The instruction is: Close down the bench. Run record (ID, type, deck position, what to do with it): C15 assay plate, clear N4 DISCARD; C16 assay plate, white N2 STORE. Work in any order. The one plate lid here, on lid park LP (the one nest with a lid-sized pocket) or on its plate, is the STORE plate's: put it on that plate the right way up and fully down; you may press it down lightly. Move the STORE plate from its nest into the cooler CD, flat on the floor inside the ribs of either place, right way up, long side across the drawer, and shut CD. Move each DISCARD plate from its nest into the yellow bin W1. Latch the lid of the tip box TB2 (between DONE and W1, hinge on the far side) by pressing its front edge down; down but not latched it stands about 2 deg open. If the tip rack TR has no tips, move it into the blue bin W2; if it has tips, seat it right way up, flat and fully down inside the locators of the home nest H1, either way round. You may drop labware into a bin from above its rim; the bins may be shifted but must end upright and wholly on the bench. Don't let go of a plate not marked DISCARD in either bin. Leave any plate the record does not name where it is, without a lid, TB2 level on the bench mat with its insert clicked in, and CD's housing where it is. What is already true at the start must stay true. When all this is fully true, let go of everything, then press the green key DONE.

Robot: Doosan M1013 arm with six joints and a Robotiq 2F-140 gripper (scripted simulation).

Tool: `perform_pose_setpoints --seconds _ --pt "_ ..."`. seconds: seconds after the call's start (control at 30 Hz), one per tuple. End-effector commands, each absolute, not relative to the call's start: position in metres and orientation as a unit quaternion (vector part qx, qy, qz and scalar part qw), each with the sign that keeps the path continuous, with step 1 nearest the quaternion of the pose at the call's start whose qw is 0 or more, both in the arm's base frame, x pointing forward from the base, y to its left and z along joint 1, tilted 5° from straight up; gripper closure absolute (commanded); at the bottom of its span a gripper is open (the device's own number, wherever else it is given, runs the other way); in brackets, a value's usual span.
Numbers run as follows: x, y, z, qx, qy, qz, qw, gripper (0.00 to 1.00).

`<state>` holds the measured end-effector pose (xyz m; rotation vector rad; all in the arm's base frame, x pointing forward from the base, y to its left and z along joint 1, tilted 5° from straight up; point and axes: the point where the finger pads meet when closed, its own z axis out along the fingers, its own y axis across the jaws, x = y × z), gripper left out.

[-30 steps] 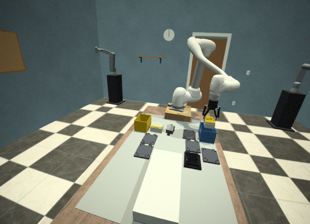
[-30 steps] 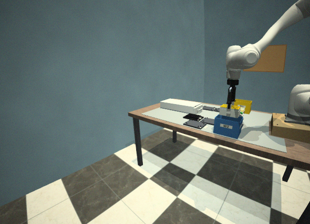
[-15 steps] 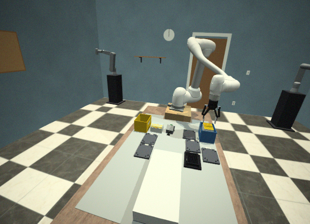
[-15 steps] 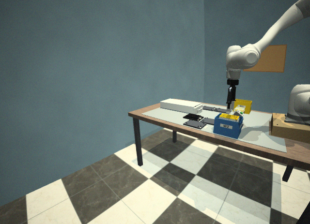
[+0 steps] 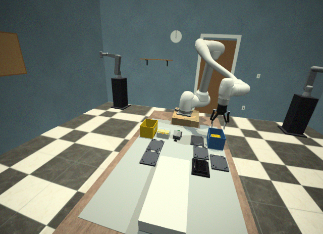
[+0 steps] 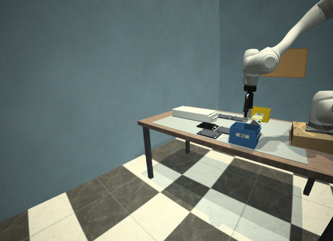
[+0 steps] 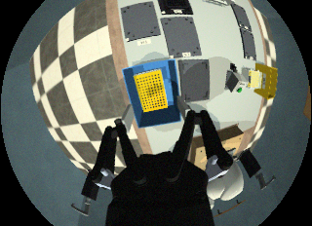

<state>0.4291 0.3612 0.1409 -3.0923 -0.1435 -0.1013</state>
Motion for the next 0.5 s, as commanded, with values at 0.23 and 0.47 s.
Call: perform_pose_setpoints --seconds 0.23,0.47 --pt "0.429 0.361 0.141 -0.998 -0.046 -0.033 0.022 0.34" --pt "0.429 0.337 0.141 -0.999 0.031 -0.031 0.025 0.36"
